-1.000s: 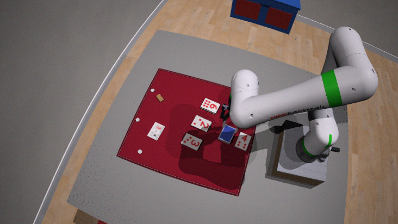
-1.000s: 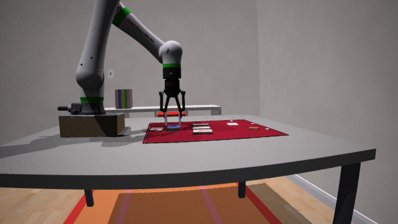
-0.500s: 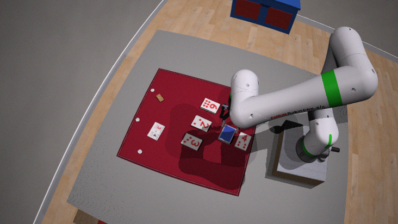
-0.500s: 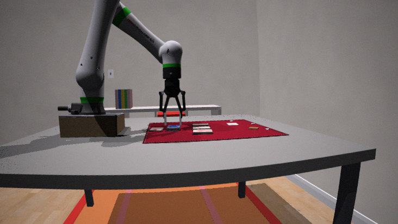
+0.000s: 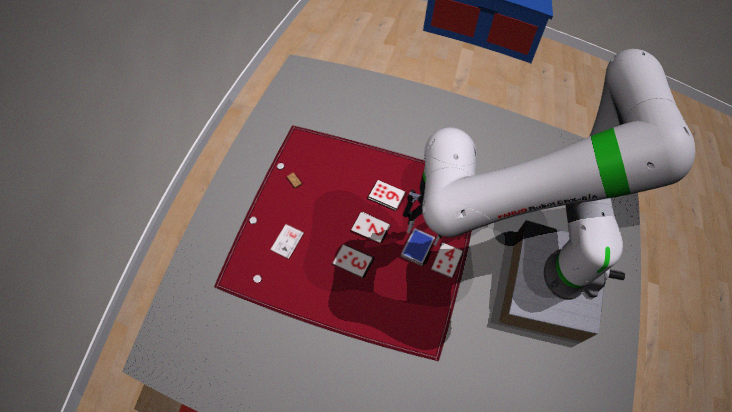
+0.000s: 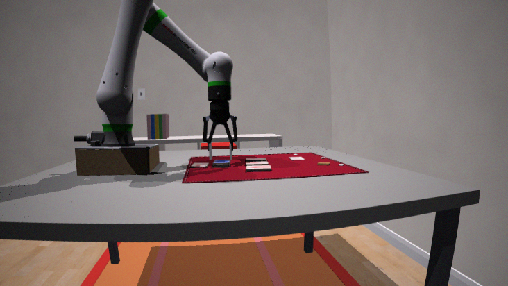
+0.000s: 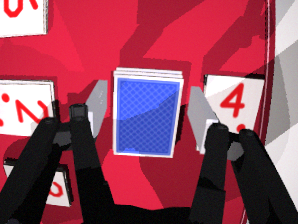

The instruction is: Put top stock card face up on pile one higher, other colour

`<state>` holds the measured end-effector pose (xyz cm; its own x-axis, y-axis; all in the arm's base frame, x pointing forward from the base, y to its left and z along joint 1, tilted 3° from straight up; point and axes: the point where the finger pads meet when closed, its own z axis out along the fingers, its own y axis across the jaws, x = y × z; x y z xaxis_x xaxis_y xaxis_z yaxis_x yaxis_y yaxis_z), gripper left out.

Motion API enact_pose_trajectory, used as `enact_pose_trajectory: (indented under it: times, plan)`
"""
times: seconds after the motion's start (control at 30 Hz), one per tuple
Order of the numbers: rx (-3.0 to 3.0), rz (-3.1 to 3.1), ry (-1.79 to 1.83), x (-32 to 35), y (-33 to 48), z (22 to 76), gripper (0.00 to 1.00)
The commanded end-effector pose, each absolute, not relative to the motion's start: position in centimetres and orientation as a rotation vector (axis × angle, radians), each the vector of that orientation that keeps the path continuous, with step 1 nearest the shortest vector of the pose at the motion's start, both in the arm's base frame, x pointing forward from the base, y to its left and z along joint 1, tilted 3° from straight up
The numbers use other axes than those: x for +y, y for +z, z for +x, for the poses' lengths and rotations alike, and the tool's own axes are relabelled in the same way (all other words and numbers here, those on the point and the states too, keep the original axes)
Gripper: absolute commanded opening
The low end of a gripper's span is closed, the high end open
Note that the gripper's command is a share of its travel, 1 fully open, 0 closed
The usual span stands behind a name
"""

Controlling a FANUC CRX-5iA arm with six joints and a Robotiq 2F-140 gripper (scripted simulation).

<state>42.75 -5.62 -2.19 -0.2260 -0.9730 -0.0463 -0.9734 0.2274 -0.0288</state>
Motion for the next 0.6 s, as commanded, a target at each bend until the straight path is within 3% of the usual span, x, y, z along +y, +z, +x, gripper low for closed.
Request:
enact_pose_trajectory:
  times: [0.0, 0.57]
  plan:
    - [2.418, -1.919, 0.009, -5.62, -2.17, 42.78, 0.50]
    - [2.418, -1.919, 0.009, -5.61, -2.61, 42.80, 0.50]
